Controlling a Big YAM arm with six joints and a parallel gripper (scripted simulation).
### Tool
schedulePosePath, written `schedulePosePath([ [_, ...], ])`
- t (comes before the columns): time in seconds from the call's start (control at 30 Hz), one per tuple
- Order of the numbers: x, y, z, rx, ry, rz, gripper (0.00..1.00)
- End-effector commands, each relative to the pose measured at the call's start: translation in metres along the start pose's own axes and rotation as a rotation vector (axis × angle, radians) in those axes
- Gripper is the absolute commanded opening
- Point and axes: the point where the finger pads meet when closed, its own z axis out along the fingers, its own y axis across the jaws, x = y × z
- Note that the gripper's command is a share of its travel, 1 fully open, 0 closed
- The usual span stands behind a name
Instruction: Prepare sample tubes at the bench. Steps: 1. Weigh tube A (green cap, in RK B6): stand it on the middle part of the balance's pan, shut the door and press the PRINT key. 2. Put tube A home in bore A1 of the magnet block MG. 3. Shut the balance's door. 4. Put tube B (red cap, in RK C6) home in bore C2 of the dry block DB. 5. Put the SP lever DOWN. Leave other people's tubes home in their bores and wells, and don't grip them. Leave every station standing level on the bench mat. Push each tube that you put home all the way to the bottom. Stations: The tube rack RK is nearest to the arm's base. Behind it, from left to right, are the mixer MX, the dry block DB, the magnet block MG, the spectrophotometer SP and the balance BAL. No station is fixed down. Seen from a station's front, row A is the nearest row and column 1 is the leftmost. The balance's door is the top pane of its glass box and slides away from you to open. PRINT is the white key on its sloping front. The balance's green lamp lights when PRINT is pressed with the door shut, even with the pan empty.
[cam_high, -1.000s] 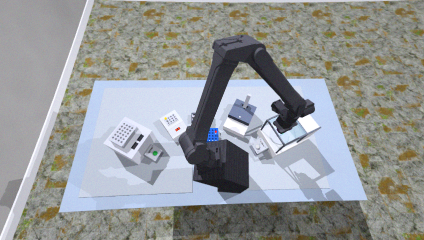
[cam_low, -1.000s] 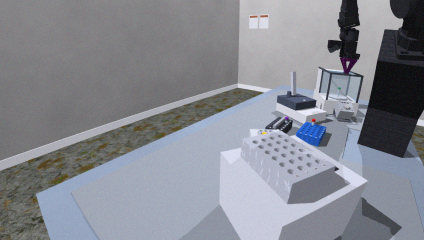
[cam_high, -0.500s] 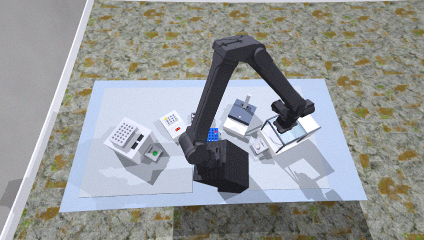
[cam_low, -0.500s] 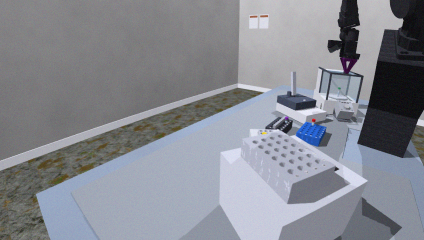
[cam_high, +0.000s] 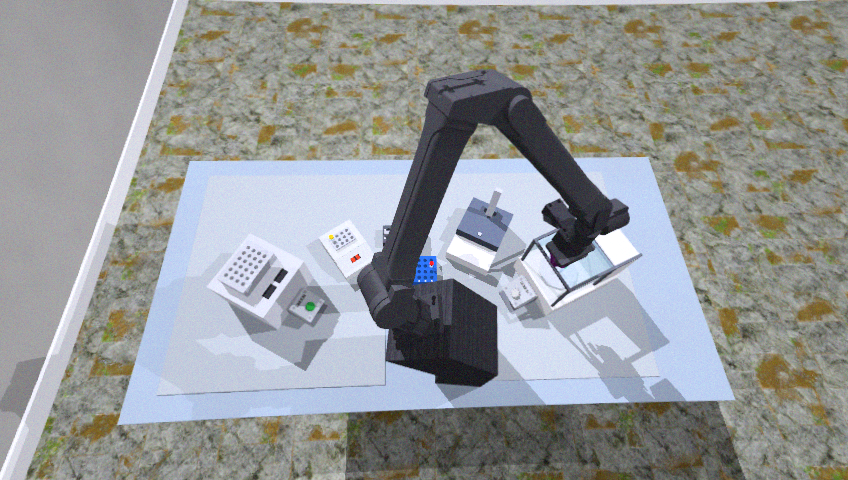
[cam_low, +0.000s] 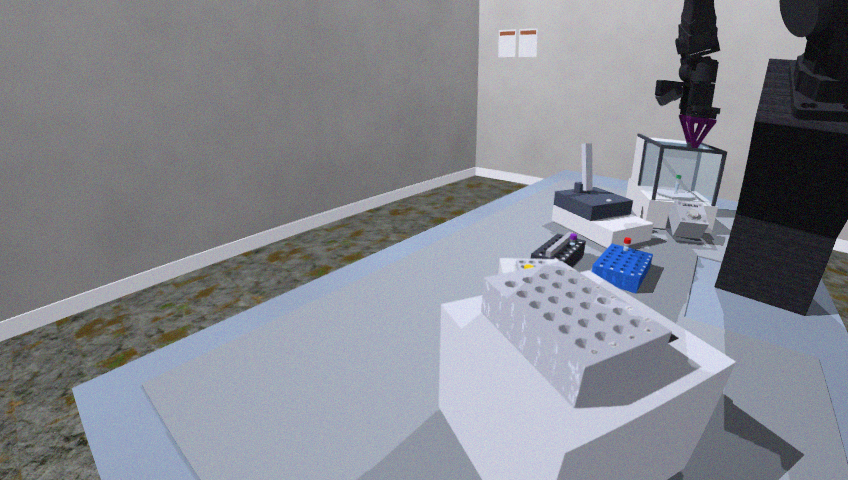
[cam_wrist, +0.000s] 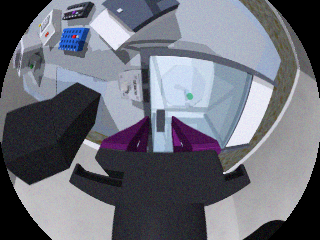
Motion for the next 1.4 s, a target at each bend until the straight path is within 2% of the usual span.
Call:
schedulePosePath([
  [0.0,-0.002,-0.010,-0.006,0.018,-0.001,-0.003,0.30],
  [0.2,-0.002,-0.010,-0.006,0.018,-0.001,-0.003,0.30],
  [0.23,-0.005,-0.011,-0.010,0.015,0.001,0.004,0.30],
  [0.27,-0.005,-0.014,-0.019,0.031,-0.002,0.000,0.30],
  [0.47,-0.001,-0.019,-0.033,0.042,-0.006,-0.008,0.30],
  [0.57,0.002,-0.013,-0.027,0.020,-0.006,0.000,0.30],
  [0.7,-0.002,-0.015,-0.043,0.035,-0.004,-0.010,0.30],
  [0.77,-0.002,-0.015,-0.043,0.035,-0.004,-0.010,0.30],
  [0.8,0.002,-0.012,-0.035,0.017,-0.005,-0.002,0.30],
  [0.9,-0.001,-0.017,-0.051,0.040,-0.005,-0.007,0.30],
  [1.07,-0.002,-0.024,-0.063,0.053,-0.005,-0.012,0.30],
  [1.2,0.001,-0.009,-0.057,0.016,-0.004,-0.002,0.30],
  [1.27,0.000,-0.015,-0.069,0.037,-0.005,-0.006,0.30],
  [1.33,0.000,-0.015,-0.069,0.037,-0.005,-0.006,0.30],
  [1.37,0.001,-0.013,-0.062,0.020,-0.004,-0.004,0.30],
])
